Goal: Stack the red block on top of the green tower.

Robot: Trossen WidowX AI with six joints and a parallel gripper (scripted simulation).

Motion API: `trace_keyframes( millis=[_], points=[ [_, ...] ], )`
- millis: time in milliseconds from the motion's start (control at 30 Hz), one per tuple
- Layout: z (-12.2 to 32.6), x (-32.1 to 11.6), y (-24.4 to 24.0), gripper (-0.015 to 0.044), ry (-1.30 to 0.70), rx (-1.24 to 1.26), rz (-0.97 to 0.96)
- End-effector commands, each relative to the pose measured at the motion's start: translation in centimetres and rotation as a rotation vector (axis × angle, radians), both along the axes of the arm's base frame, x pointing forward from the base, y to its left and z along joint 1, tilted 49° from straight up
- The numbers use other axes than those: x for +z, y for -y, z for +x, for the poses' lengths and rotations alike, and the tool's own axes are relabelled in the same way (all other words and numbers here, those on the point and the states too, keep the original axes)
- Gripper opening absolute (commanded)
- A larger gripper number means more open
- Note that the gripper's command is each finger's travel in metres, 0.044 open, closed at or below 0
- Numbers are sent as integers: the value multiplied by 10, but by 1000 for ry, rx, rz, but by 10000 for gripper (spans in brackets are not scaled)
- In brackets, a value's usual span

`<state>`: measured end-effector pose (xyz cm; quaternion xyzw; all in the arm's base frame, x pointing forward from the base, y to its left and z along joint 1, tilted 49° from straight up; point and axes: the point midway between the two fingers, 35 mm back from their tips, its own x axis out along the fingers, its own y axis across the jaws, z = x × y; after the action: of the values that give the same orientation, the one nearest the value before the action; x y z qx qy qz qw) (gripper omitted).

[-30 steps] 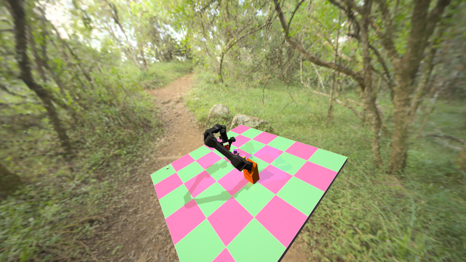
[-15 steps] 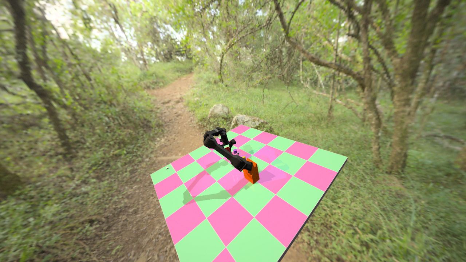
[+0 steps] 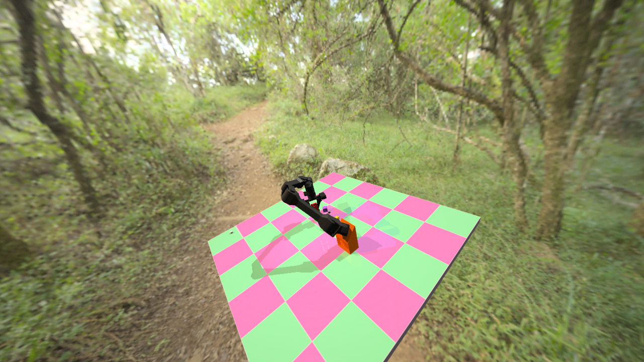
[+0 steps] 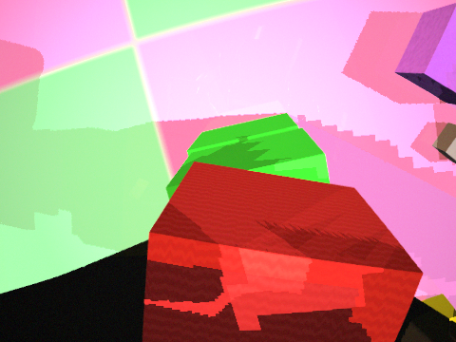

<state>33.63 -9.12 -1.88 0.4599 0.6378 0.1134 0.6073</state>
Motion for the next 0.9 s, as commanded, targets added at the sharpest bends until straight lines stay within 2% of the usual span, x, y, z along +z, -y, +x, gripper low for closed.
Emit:
trace_keyframes(
  millis=[0,200,733,767,867],
  points=[
    [0,0,0,0,-1,-5,3],
    [0,1,2,0,-1,-6,2],
    [0,0,0,420,0,0,0],
    [0,0,0,440,0,0,0],
    [0,0,0,440,0,0,0]
  ],
)
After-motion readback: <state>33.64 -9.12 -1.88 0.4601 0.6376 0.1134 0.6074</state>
